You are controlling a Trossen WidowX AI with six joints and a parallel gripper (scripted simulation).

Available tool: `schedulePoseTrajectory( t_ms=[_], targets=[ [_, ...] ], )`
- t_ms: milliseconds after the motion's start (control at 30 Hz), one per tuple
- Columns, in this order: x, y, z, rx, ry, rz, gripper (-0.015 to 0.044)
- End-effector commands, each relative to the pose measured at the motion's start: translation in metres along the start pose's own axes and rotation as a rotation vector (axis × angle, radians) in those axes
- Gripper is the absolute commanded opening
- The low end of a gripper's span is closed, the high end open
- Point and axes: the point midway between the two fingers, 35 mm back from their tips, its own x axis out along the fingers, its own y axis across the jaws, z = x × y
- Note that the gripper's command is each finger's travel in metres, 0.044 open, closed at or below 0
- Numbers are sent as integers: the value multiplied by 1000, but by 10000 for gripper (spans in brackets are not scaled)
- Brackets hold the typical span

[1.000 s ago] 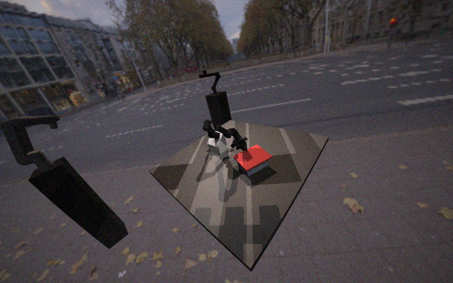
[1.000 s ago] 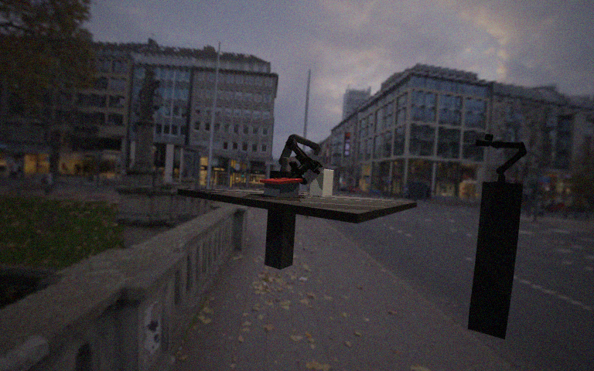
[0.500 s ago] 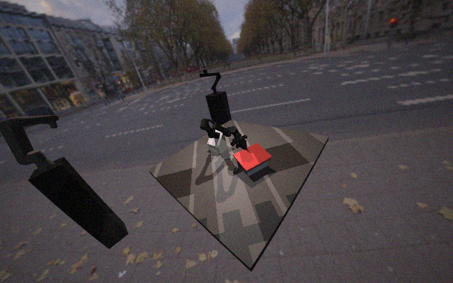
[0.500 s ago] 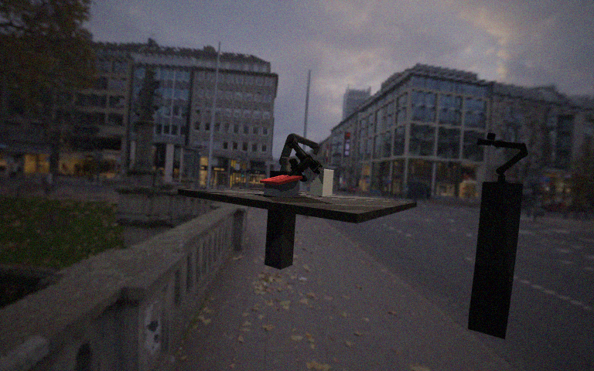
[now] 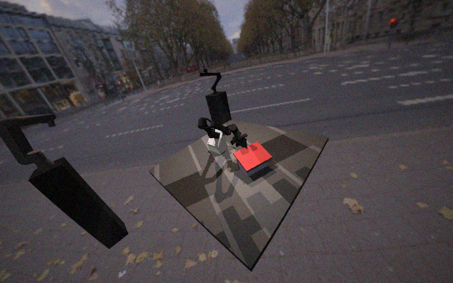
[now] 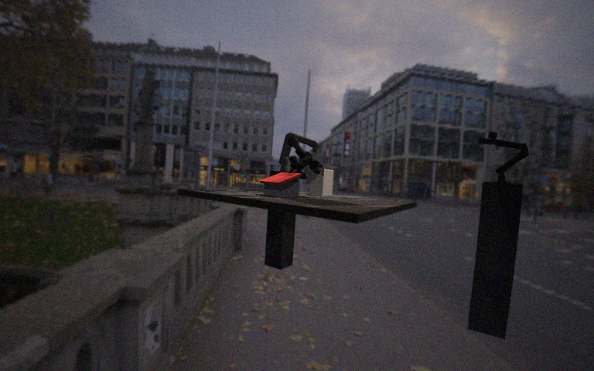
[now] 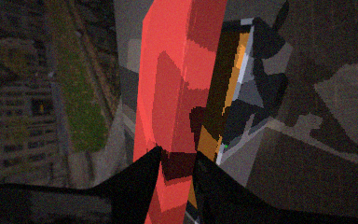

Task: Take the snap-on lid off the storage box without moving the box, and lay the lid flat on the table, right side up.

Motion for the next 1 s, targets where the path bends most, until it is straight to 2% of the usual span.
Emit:
schedulePoseTrajectory(
  t_ms=[0, 967],
  targets=[
    [-2, 9, 1, 13, -4, 7, 0],
    [-8, 55, 1, 15, -4, 7, 0]
  ],
)
